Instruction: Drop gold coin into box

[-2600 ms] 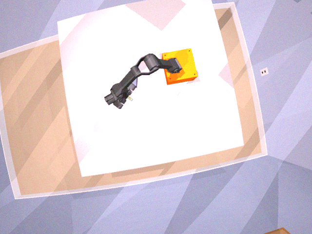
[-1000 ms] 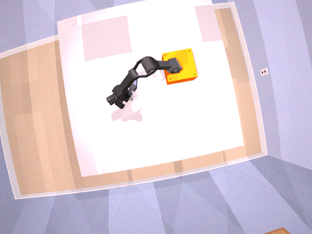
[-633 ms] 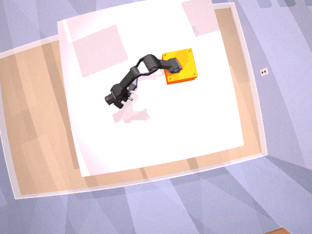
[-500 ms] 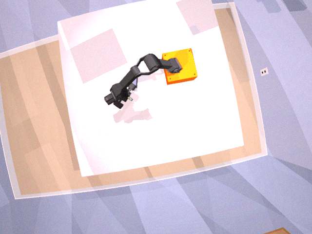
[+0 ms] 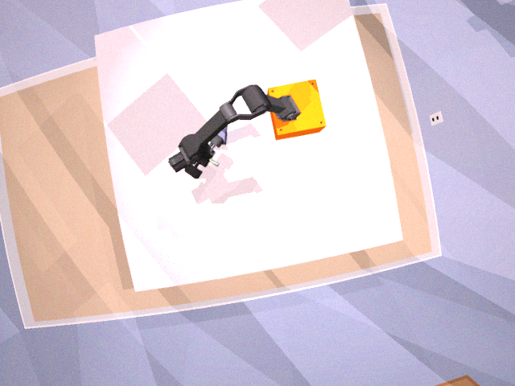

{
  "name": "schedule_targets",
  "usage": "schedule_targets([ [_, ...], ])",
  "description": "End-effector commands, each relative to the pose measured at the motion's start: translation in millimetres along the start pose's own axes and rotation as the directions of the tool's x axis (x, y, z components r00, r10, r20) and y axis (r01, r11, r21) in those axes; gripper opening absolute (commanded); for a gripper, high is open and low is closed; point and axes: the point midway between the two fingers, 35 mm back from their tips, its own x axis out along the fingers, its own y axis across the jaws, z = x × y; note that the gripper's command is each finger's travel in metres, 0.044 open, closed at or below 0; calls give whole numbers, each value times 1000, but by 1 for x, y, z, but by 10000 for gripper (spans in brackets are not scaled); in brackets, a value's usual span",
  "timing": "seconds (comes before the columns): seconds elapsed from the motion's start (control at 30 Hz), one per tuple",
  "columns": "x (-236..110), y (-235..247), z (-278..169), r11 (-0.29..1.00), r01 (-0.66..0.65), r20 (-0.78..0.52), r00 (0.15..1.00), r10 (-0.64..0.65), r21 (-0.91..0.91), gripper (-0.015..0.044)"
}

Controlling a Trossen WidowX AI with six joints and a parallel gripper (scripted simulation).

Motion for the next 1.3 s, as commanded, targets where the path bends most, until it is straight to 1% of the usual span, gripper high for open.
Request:
schedule_targets([
  [0.0, -13, 1, 1, 1000, -11, 11, 1000, 11, -1, 0],
  [0.13, -13, 1, 1, 1000, -11, 11, 1000, 11, 21, 0],
  [0.3, -13, 2, 1, 983, -13, 11, 1000, 11, 181, 0],
  [0.5, -13, 4, 0, 928, -15, 11, 1000, 11, 373, 0],
  [0.73, -14, 6, -1, 816, -15, 11, 1000, 11, 578, 0],
  [1.0, -14, 8, -1, 634, -16, 11, 1000, 12, 774, 0],
  [1.13, -14, 8, -2, 530, -15, 11, 1000, 12, 848, 0],
  [1.27, -14, 9, -2, 512, -15, 11, 1000, 12, 859, 0],
])
